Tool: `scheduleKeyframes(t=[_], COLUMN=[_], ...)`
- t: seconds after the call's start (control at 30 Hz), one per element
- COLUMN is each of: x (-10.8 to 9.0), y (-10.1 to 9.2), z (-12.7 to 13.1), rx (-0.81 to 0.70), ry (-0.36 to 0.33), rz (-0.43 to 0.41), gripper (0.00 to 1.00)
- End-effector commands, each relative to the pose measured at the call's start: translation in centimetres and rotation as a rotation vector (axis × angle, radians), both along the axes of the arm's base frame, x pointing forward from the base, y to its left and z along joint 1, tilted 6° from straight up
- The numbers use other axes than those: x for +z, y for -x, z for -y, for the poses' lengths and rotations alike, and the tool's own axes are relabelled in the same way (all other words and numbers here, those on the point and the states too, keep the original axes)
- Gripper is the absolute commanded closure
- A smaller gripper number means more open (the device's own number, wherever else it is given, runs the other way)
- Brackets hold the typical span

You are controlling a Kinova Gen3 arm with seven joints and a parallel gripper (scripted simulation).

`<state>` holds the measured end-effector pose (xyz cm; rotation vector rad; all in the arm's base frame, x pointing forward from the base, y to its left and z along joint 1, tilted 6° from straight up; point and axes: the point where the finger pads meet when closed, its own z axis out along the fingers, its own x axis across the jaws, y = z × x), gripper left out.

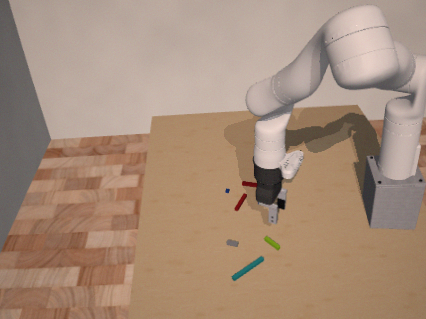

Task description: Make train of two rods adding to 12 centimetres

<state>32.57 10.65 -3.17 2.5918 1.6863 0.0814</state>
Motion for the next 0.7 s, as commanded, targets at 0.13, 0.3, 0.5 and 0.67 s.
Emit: scheduleKeyframes(t=[0.13, 0.3, 0.5, 0.67], x=[-0.2, -0.5, -0.6, -0.8], y=[0.1, 0.3, 0.4, 0.5], z=[1.3, 2.3, 3.2, 4.3], rx=[0.099, 0.201, 0.291, 0.412], ry=[0.008, 0.015, 0.020, 0.026], rz=[-0.011, -0.022, -0.030, -0.041], gripper=[0.00, 0.00, 0.00, 0.00])
